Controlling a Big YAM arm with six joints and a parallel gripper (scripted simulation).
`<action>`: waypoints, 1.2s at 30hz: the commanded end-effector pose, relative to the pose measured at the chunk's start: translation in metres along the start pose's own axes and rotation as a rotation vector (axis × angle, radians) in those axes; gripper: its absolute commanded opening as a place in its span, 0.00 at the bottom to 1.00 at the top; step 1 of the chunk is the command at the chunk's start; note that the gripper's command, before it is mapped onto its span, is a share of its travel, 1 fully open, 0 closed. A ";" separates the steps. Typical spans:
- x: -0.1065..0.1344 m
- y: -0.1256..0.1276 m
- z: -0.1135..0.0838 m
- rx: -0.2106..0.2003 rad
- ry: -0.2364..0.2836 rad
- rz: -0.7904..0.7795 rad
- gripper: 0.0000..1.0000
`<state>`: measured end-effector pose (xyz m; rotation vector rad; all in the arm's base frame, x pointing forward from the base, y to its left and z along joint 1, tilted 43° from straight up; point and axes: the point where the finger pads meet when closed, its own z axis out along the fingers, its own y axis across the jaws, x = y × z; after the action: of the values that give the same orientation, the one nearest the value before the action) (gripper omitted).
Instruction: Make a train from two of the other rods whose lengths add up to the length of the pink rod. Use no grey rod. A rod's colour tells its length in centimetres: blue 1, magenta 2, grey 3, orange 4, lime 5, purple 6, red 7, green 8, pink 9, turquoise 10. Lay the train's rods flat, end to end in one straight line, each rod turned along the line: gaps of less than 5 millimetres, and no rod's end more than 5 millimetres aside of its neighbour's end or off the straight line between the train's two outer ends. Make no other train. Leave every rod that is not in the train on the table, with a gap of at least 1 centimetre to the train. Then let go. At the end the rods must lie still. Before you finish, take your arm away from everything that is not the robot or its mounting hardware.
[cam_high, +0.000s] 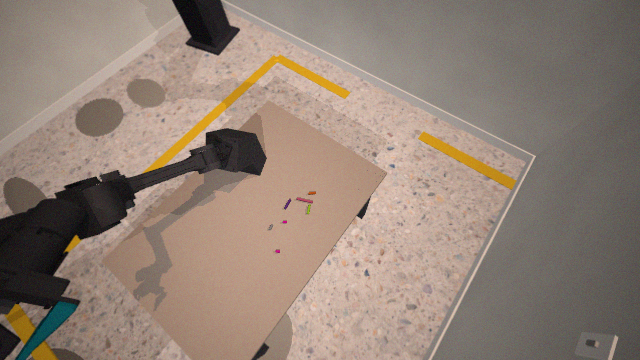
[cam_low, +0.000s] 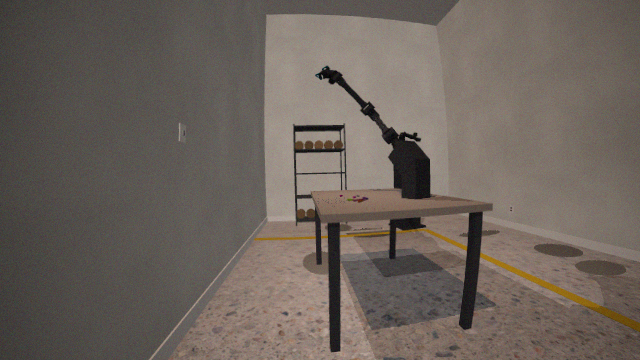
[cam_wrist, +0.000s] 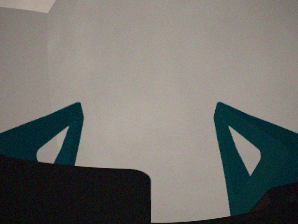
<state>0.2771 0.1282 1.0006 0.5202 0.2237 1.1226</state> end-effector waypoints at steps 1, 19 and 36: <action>0.001 0.001 0.000 -0.001 0.002 0.001 1.00; 0.004 0.000 0.000 -0.001 0.006 -0.012 1.00; 0.080 -0.081 -0.023 0.081 0.133 -0.312 1.00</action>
<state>0.3444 0.1721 0.9579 0.4837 0.3958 0.9419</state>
